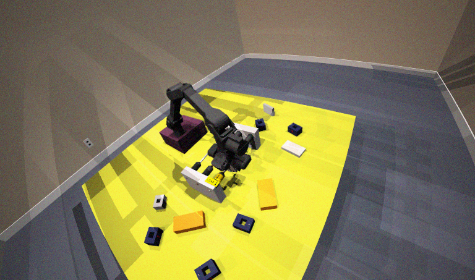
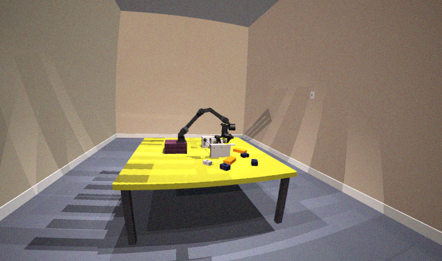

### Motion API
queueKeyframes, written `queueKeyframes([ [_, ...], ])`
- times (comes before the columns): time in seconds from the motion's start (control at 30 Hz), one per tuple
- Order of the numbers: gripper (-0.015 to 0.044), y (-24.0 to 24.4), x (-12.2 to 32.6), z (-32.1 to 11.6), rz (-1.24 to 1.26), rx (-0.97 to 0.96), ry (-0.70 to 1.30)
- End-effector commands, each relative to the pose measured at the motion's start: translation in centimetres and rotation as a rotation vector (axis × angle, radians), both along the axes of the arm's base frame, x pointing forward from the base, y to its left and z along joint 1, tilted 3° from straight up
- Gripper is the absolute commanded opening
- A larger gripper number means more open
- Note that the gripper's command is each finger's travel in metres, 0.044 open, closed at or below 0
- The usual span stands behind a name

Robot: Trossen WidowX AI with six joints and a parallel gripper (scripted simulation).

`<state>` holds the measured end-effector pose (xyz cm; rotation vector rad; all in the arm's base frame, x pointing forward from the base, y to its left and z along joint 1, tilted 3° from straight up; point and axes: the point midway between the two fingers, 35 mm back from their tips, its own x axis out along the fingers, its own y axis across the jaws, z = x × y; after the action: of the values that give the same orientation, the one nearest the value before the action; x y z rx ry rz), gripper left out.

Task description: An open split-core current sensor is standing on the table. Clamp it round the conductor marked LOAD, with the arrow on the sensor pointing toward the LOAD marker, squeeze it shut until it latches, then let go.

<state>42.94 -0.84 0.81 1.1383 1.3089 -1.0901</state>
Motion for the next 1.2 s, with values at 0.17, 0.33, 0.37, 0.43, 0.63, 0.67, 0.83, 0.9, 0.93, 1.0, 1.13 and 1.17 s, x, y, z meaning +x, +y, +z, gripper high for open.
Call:
queueKeyframes([
  [0.17,0.0,0.0,0.03,0.06,0.0,0.0,-0.002],
  [0.33,0.0,0.0,0.03,0.06,0.0,0.0,-0.002],
  [0.37,0.0,0.0,0.03,0.06,0.0,0.0,-0.002],
  [0.43,0.0,0.0,0.03,0.06,0.0,0.0,-0.002],
  [0.63,0.0,0.0,0.03,0.06,0.0,0.0,-0.002],
  [0.67,0.0,0.0,0.03,0.06,0.0,0.0,-0.002],
  [0.83,0.0,0.0,0.0,-0.01,0.0,0.0,0.003],
  [0.9,0.0,0.0,0.01,-0.04,0.0,-0.003,0.021],
  [0.93,0.0,-0.01,0.01,-0.07,0.001,-0.004,0.034],
  [1.0,0.0,-0.01,0.01,-0.12,0.002,-0.009,0.069],
  [1.13,0.0,-0.03,-0.13,-0.23,0.005,-0.021,0.157],
  [1.17,0.0,-0.03,-0.19,-0.24,0.006,-0.025,0.18],
])
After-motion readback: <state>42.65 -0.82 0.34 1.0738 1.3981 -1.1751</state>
